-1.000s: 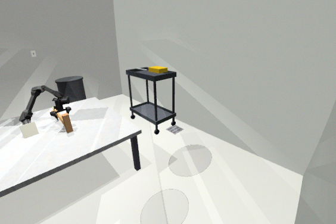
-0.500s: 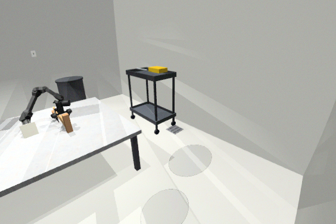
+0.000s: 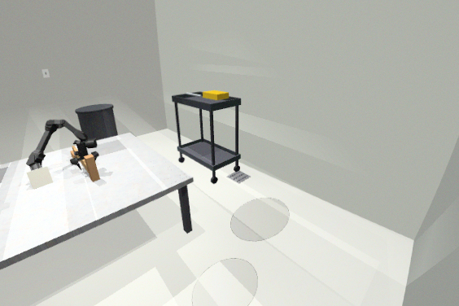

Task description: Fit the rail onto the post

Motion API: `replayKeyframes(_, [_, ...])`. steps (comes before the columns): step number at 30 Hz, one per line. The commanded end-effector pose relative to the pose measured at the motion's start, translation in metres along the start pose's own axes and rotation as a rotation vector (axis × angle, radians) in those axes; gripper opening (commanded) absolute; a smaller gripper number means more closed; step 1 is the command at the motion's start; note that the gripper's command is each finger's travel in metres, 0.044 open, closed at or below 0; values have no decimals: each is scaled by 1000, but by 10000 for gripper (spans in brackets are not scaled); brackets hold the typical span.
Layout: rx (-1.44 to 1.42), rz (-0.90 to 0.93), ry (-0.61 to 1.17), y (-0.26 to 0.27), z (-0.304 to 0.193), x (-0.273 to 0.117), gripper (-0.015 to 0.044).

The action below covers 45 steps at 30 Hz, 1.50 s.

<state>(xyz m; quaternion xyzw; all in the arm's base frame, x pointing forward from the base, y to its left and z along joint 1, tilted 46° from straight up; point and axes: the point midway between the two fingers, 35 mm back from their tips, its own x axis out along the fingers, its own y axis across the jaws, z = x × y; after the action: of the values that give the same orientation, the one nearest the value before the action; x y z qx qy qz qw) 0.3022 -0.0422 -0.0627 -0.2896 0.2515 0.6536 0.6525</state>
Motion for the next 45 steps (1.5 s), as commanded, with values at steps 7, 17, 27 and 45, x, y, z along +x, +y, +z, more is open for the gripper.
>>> replayKeyframes(7, [4, 1, -6, 2, 1, 12, 414])
replayKeyframes(17, [4, 1, -6, 2, 1, 12, 151])
replayKeyframes(27, [4, 1, -6, 2, 1, 12, 26])
replayKeyframes(45, [4, 1, -6, 2, 1, 9, 0])
